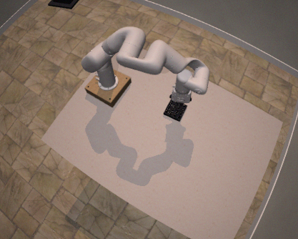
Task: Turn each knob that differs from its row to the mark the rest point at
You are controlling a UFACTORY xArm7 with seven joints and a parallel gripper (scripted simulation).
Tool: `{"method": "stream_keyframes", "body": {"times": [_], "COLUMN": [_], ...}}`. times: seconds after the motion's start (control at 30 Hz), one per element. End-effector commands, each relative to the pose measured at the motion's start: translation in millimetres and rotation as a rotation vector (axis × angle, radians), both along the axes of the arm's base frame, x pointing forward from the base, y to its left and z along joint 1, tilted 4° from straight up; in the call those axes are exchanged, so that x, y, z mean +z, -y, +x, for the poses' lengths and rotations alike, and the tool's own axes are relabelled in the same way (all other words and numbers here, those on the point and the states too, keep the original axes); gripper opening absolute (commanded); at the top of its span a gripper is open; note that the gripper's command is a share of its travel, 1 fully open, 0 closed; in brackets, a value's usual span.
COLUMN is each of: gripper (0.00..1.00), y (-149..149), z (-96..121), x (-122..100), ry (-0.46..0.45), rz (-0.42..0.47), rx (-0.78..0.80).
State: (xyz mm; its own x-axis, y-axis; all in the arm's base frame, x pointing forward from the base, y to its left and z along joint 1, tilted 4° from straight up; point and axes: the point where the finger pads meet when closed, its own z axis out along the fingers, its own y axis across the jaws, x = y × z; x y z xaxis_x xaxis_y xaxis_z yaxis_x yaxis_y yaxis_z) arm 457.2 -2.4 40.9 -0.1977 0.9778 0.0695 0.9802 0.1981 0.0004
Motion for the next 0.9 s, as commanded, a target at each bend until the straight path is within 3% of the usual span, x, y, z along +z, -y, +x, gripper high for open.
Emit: {"method": "stream_keyframes", "body": {"times": [0.0, 0.87], "gripper": [0.19, 0.19], "y": [0.2, -1.1], "z": [1.2, 1.1], "x": [1.5, -12.2], "ry": [0.004, 0.003], "rz": [0.0, 0.0], "rx": [0.0, -0.001]}}
